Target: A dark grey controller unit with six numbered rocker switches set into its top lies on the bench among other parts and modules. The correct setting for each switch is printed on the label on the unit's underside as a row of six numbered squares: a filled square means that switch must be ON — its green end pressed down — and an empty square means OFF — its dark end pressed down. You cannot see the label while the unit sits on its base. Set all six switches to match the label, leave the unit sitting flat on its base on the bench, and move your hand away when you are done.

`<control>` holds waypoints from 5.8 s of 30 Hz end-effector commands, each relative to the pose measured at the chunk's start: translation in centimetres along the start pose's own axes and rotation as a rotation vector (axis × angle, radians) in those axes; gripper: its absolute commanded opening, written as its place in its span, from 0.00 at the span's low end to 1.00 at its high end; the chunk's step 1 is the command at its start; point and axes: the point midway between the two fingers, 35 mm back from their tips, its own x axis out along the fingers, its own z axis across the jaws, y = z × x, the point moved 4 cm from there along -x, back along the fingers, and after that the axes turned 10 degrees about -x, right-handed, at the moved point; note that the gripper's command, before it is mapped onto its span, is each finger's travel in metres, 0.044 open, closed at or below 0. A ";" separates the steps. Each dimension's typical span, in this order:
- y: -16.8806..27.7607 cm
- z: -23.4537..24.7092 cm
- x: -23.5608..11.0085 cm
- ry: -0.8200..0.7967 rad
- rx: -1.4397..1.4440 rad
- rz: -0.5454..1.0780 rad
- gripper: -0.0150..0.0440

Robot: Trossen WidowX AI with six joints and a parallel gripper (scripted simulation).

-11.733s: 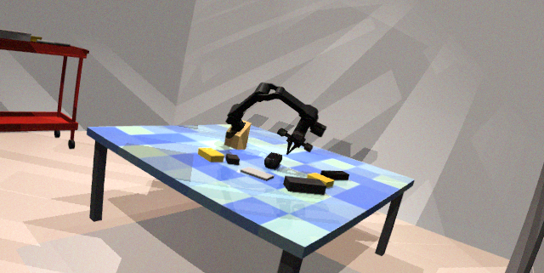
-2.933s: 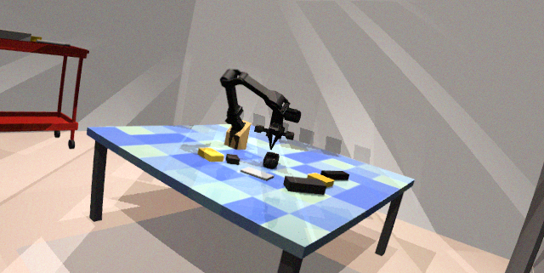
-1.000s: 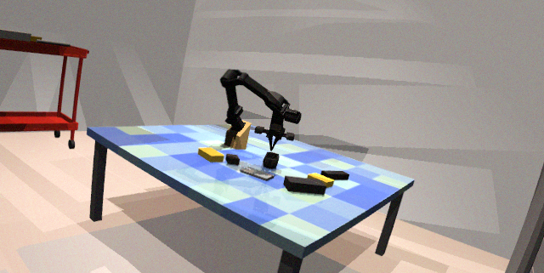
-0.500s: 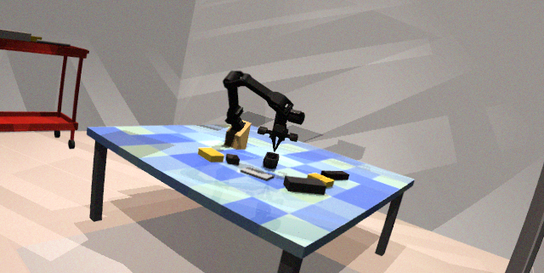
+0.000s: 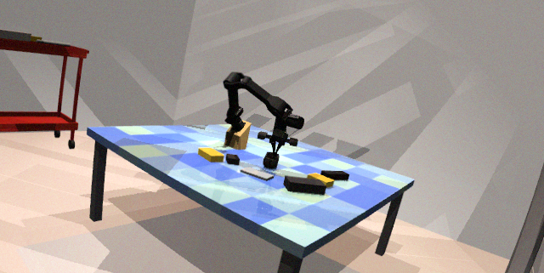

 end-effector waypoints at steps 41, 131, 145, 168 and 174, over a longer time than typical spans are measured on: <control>0.3 -0.1 -2.4 0.008 -0.011 0.003 0.25; 6.4 -6.1 5.0 -0.192 -0.014 -0.032 0.25; 6.3 -5.5 5.0 -0.193 -0.014 -0.032 0.25; 5.6 -2.7 5.0 -0.194 -0.013 -0.032 0.25; 5.5 -2.0 5.0 -0.195 -0.013 -0.032 0.25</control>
